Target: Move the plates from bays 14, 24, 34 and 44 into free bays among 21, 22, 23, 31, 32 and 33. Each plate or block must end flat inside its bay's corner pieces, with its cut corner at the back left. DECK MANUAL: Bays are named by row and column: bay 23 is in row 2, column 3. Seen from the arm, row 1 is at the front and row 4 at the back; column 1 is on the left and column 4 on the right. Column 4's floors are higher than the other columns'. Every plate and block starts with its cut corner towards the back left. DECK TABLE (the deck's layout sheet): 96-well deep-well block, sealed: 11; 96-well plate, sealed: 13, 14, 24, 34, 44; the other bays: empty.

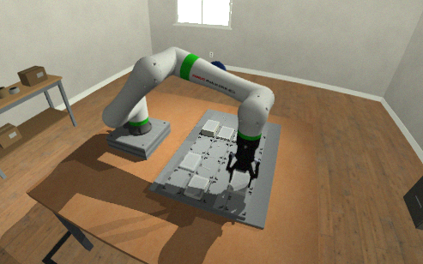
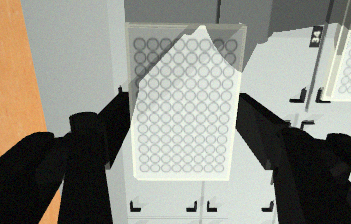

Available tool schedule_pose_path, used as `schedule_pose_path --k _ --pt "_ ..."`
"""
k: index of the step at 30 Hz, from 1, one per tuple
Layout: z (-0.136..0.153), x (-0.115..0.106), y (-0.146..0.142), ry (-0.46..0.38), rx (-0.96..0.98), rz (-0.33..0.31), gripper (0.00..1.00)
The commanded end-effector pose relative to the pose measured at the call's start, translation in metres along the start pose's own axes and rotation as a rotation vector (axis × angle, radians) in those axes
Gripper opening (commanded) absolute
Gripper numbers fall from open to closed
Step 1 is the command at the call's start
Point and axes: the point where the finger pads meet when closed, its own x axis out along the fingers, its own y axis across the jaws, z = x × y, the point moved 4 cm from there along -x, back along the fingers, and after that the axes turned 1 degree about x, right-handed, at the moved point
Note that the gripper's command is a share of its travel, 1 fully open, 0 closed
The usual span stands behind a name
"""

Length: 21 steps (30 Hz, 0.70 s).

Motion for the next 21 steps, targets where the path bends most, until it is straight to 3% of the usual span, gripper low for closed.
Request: schedule_pose_path --k 1,21 --pt "0.008 -0.002 0.002 0.001 0.000 -0.003 0.10" --pt "0.051 -0.002 0.017 0.001 0.000 -0.003 0.10"
